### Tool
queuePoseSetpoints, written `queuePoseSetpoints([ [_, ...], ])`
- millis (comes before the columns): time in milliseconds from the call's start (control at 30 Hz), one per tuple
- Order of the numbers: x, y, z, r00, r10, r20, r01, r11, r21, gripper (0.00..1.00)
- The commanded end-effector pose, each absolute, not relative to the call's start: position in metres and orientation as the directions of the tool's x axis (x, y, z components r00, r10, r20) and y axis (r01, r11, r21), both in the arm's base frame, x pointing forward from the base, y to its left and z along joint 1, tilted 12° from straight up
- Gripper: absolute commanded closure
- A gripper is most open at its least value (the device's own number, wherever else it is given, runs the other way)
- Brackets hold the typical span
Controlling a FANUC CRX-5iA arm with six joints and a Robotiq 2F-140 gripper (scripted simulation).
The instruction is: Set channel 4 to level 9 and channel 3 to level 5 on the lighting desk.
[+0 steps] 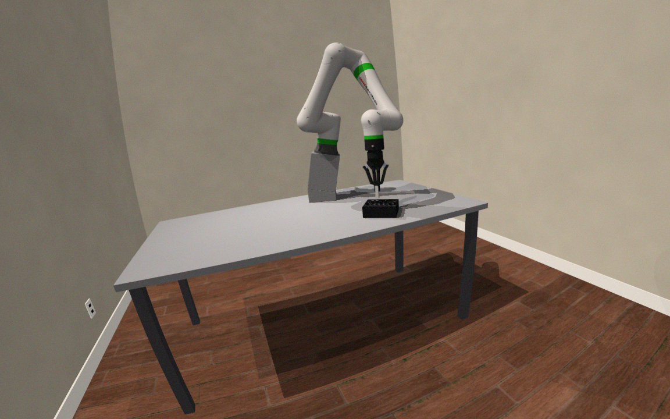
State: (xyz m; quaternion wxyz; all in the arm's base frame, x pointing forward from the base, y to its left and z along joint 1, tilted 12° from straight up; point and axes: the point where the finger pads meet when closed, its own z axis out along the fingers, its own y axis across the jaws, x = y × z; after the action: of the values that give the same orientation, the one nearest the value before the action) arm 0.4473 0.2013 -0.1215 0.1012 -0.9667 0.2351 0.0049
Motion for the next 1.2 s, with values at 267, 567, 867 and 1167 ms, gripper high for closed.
queuePoseSetpoints([
  [267, 0.447, 0.201, -0.122, 0.889, -0.454, -0.057, -0.456, -0.869, -0.193, 1.0],
  [567, 0.448, 0.202, -0.126, 0.889, -0.454, -0.057, -0.456, -0.869, -0.193, 1.0],
  [867, 0.448, 0.203, -0.131, 0.889, -0.454, -0.057, -0.456, -0.869, -0.193, 1.0],
  [1167, 0.448, 0.204, -0.133, 0.889, -0.454, -0.057, -0.456, -0.869, -0.193, 1.0],
])
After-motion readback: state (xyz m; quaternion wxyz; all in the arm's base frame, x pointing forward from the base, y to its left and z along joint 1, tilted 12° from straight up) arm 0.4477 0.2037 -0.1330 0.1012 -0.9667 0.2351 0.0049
